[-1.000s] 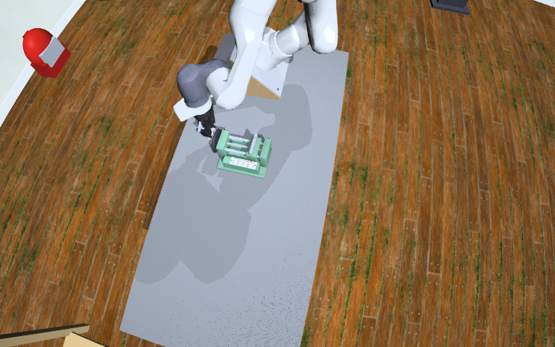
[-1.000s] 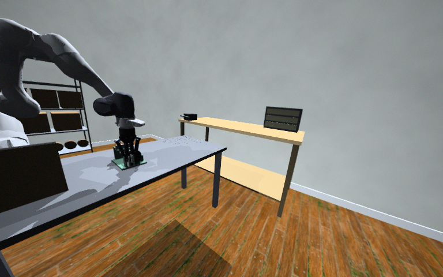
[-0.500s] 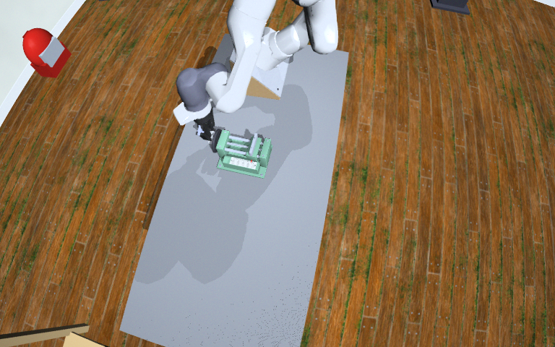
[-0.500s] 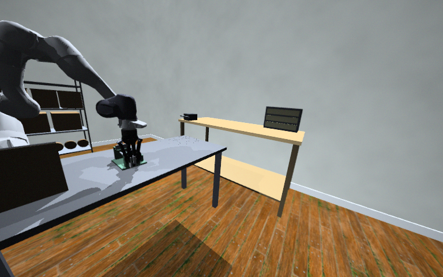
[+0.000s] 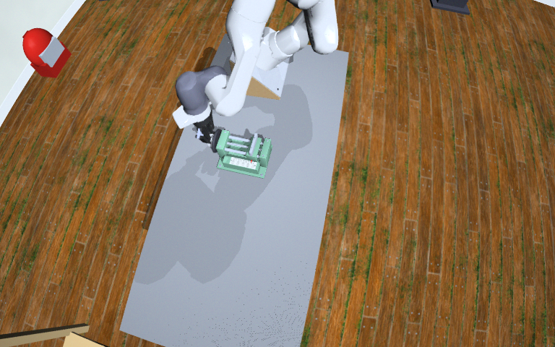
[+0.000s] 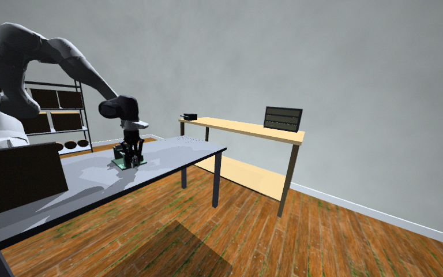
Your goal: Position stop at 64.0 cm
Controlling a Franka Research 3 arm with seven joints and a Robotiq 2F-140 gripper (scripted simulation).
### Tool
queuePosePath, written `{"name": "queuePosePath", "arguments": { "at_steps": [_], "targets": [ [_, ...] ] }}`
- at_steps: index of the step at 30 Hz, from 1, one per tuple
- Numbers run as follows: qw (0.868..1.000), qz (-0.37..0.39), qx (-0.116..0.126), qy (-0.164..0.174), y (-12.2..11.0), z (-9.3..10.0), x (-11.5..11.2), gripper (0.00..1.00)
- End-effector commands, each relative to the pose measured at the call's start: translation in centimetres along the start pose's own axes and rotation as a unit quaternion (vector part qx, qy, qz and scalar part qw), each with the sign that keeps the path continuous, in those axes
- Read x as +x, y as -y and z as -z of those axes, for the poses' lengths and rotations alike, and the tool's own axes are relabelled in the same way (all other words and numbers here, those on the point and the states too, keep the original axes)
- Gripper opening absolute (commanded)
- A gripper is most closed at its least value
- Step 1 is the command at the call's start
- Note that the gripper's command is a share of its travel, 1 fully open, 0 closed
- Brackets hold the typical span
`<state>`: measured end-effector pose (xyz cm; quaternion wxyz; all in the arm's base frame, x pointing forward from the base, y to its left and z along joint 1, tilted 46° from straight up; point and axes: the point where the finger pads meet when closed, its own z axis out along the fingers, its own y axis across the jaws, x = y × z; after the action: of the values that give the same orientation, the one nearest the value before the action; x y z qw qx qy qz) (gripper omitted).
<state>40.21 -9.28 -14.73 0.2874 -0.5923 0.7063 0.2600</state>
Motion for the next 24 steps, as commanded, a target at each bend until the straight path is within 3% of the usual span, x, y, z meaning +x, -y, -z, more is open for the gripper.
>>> {"name": "queuePosePath", "arguments": {
  "at_steps": [1, 24],
  "targets": [
    [1.0, -0.002, 0.001, -0.001, 0.2, -0.1, 0.1, 0.04],
    [1.0, -0.002, 0.001, -0.001, 1.4, -0.1, 0.1, 0.04]
  ]
}}
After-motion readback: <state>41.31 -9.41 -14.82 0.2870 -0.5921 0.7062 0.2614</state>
